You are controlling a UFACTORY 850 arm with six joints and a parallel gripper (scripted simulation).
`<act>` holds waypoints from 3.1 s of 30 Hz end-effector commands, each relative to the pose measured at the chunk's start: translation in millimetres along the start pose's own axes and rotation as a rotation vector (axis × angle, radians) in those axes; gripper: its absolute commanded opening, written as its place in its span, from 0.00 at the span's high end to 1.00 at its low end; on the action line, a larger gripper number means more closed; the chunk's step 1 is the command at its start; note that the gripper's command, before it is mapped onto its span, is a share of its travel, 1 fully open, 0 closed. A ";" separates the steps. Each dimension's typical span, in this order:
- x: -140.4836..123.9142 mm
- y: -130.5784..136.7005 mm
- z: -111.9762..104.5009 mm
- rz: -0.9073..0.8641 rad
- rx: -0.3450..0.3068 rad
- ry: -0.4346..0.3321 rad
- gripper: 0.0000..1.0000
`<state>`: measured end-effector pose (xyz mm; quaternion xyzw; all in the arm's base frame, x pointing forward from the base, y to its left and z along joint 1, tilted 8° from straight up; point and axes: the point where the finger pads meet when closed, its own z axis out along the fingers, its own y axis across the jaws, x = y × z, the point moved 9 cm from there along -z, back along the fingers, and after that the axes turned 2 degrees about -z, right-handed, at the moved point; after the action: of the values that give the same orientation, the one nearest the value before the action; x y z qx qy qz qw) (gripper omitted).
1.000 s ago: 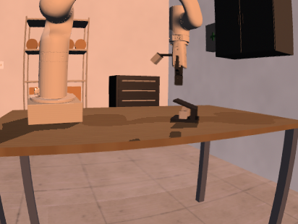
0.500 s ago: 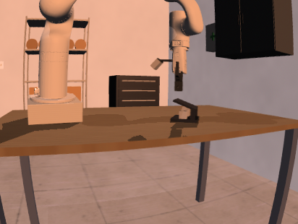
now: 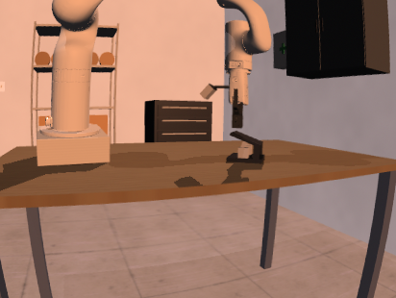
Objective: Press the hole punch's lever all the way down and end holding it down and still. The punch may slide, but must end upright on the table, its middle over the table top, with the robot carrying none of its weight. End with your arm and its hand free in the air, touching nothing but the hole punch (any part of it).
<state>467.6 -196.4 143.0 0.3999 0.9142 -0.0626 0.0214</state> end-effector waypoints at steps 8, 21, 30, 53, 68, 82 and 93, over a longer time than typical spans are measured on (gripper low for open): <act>-0.9 0.4 6.7 0.000 -0.001 -0.002 1.00; -0.9 0.4 8.4 0.000 -0.001 -0.002 1.00; -0.9 0.4 8.4 0.000 -0.001 -0.002 1.00; -0.9 0.4 18.4 0.000 -0.001 -0.002 1.00; -0.9 0.4 27.2 0.000 -0.001 -0.002 1.00; -0.9 0.4 28.4 0.000 -0.001 -0.002 1.00; -1.0 0.4 34.1 0.000 -0.001 -0.002 1.00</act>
<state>467.6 -200.8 111.5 0.3999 0.9141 -0.0628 0.0217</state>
